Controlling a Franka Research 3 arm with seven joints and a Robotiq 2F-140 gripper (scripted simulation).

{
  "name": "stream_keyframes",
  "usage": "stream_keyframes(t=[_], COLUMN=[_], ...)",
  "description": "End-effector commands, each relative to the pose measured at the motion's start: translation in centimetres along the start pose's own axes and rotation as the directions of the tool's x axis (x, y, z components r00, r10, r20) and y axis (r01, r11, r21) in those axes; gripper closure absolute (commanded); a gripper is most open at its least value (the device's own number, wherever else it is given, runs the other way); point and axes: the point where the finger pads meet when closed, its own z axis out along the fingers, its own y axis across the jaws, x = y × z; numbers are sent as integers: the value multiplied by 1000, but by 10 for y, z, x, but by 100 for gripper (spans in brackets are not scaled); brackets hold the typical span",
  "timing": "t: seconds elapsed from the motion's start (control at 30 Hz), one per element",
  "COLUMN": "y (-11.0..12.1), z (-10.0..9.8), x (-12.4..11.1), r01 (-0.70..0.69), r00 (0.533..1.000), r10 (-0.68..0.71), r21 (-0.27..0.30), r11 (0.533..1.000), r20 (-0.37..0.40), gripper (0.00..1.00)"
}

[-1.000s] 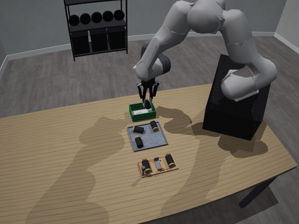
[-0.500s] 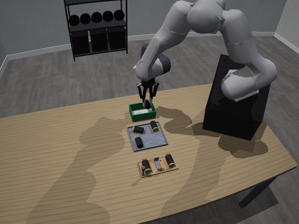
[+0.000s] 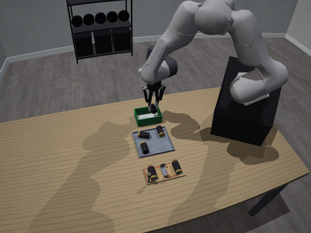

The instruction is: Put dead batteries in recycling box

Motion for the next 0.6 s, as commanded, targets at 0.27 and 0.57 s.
stream_keyframes(t=[0.27,0.57], y=[0,1], z=[-1,-1], x=[0,-1], r01=[-6,-6], r00=[1000,1000], r10=[6,6], r21=[1,1], r11=[1000,1000], r20=[-3,-3], gripper=[84,84])
